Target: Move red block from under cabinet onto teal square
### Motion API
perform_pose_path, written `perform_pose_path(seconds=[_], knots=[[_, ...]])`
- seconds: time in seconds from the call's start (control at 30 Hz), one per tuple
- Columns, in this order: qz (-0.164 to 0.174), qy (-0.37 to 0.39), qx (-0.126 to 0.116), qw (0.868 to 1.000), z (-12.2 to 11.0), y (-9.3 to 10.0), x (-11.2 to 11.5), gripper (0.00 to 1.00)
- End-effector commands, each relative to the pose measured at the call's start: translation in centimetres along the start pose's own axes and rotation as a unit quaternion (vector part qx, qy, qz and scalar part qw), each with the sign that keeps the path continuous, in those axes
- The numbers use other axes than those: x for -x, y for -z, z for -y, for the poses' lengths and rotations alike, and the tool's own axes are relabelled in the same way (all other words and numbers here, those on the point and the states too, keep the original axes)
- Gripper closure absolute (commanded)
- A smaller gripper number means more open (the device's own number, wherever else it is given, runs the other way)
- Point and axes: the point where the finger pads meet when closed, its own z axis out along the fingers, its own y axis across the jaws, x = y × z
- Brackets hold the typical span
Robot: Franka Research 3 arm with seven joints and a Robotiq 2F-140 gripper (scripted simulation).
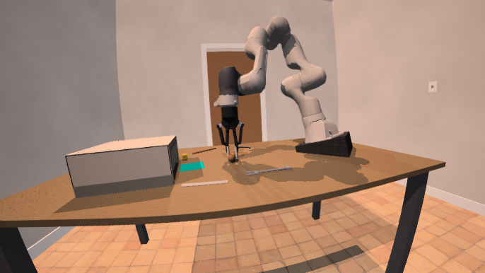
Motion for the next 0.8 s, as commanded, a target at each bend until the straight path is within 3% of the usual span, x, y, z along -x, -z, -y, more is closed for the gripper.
perform_pose_path(seconds=[0.0,0.33,0.77], knots=[[0.003,0.071,0.001,0.997,-0.3,0.1,0.6,1.00],[0.003,0.169,0.001,0.986,-1.2,0.1,1.7,1.00],[0.003,0.323,0.000,0.946,-2.8,0.1,3.5,1.00]])
